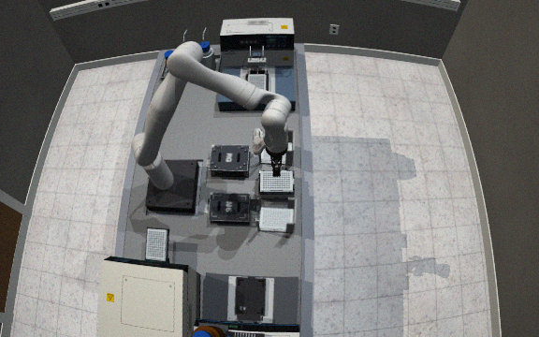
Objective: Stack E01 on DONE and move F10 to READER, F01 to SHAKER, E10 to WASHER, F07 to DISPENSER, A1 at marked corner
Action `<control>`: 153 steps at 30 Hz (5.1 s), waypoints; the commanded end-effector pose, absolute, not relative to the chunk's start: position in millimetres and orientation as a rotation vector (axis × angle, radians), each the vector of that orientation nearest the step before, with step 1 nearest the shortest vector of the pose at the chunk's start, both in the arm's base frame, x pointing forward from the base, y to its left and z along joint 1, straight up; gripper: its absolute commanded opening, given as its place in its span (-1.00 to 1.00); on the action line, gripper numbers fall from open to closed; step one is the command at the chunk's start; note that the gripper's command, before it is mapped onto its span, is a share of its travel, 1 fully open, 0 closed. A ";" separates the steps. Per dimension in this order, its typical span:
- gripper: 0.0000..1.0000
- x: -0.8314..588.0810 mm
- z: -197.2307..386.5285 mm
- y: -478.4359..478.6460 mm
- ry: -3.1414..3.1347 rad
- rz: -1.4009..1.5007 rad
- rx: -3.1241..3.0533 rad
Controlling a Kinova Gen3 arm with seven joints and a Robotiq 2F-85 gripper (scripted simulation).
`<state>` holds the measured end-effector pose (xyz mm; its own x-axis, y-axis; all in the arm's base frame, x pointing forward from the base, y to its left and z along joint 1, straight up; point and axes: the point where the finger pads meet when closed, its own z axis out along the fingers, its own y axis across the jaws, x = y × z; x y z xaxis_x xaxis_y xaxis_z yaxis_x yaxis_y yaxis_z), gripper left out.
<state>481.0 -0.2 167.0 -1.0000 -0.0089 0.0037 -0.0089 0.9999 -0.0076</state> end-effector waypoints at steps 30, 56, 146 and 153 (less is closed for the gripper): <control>1.00 459.3 167.8 68.8 -3.084 0.008 -0.549; 1.00 442.6 168.2 136.3 -3.035 0.019 -0.802; 1.00 386.5 166.9 391.3 -2.406 0.012 -2.014; 1.00 385.2 166.0 414.4 -2.406 0.015 -2.012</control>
<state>387.8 403.4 168.6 -0.1761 0.9844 -0.0006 0.9844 0.1761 -0.0033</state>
